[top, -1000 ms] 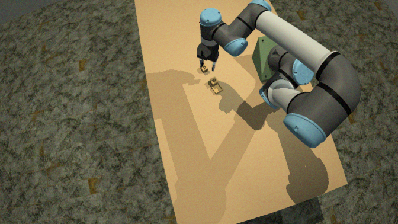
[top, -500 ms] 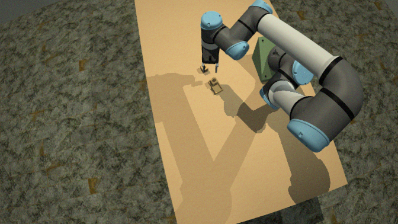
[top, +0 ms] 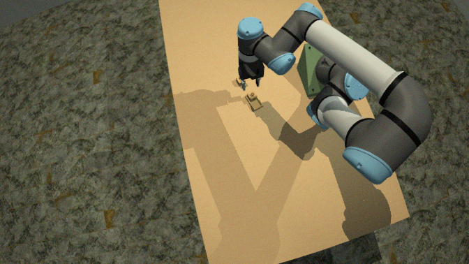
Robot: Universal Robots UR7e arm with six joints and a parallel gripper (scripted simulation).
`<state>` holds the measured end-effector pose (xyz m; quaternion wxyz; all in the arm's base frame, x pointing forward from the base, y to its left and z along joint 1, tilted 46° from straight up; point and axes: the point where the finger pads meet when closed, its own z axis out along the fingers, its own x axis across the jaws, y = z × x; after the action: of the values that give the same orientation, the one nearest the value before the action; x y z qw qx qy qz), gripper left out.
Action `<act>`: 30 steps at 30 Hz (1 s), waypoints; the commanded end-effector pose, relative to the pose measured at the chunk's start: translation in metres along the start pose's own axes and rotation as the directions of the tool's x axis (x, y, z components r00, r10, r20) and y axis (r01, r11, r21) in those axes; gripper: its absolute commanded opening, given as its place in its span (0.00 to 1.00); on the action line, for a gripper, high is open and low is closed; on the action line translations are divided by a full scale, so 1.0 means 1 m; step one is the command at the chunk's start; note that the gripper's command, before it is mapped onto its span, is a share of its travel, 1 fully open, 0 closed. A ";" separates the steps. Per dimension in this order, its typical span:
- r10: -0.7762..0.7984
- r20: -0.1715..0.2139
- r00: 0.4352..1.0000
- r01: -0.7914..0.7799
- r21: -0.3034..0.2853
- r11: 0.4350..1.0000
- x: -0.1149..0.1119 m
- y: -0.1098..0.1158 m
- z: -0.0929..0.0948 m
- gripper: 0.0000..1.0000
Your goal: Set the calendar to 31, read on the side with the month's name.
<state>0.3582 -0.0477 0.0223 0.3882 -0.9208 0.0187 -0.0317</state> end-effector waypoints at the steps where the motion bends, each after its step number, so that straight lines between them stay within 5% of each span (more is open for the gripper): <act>1: -0.127 0.001 0.992 0.127 0.004 0.992 -0.004 -0.007 0.002 1.00; 16: -0.224 0.000 0.975 0.224 0.003 0.975 -0.006 -0.010 0.001 1.00; 17: -0.223 0.000 0.975 0.223 0.003 0.975 -0.006 -0.010 0.001 0.90; 30: -0.222 0.000 0.975 0.222 0.003 0.975 -0.006 -0.010 0.001 0.90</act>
<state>0.3535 -0.0416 0.0282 0.3825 -0.9170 -0.0844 -0.0752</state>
